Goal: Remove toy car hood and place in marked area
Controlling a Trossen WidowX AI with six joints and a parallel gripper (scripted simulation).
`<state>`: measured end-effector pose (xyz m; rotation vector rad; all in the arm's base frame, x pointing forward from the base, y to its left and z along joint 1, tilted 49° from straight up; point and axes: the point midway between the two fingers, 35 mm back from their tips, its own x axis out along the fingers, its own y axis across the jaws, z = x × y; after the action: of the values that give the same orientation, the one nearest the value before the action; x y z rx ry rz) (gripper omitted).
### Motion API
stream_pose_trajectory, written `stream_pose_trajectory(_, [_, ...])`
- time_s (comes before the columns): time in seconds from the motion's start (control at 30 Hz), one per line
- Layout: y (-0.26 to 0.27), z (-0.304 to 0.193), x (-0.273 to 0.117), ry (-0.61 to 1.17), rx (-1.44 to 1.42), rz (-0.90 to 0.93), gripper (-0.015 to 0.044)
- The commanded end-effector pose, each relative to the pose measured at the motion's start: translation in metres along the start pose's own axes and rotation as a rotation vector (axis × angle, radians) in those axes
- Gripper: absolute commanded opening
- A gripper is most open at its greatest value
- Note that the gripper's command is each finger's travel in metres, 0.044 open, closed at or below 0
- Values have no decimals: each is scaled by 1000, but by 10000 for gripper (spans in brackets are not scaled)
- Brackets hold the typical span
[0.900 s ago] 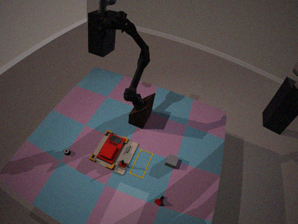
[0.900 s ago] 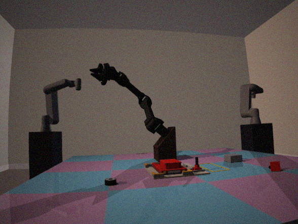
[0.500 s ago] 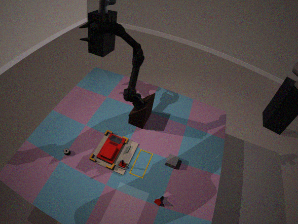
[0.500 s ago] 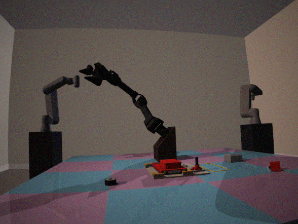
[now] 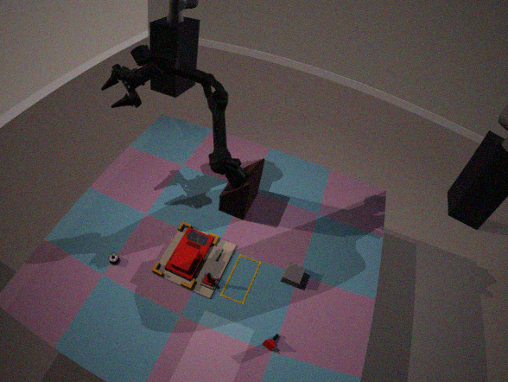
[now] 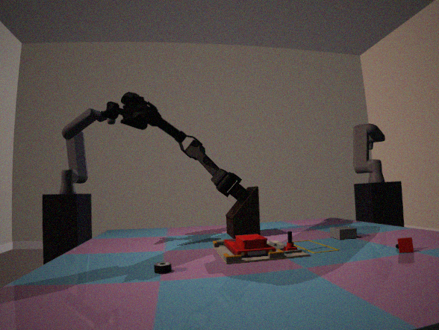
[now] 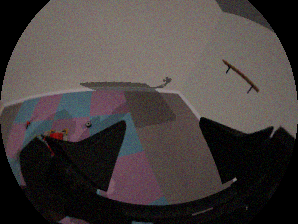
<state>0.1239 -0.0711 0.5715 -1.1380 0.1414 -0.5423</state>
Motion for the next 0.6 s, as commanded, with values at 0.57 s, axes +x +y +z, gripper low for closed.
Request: stream_pose_trajectory(0.57, [231, 4, 142, 349, 214, 515, 440])
